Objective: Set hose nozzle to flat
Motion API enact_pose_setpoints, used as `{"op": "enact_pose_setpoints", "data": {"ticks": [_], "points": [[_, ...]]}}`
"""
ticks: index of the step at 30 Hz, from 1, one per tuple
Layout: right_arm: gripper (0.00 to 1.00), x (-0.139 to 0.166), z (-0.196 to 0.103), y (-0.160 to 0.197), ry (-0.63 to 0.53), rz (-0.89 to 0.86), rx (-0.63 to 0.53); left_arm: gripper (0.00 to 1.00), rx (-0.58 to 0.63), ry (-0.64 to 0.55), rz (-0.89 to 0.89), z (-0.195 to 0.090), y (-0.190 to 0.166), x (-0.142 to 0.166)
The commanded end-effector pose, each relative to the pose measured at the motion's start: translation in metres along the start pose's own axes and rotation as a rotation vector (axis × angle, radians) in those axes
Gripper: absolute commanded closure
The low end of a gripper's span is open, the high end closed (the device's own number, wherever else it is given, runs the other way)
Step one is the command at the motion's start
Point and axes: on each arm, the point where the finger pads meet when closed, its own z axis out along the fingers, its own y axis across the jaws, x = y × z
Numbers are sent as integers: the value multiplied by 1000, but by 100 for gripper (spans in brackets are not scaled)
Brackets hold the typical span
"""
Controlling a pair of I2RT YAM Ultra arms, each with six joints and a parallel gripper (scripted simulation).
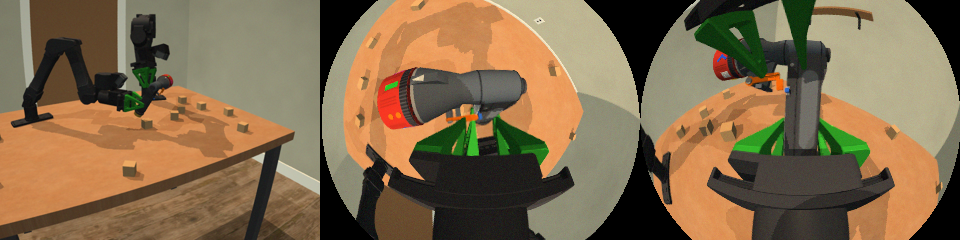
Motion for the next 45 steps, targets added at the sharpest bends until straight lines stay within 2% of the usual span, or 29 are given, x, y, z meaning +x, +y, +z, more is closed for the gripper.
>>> {"op": "enact_pose_setpoints", "data": {"ticks": [1, 29, 30, 34, 45], "points": [[64, -90, 3, 3, -259, 87, -9, 64, 27, -13, -24, -3, 1, -7], [64, -89, 3, 3, -257, 85, -8, 64, 32, -27, -8, -6, -1, -7], [64, -89, 3, 3, -257, 85, -8, 64, 90, -50, -15, -24, -17, -13], [64, -89, 3, 3, -257, 85, -8, 64, 46, -28, -8, -27, -7, -5], [64, -89, 3, 2, -257, 86, -3, 64, 52, -29, -6, -46, -7, -5]]}}
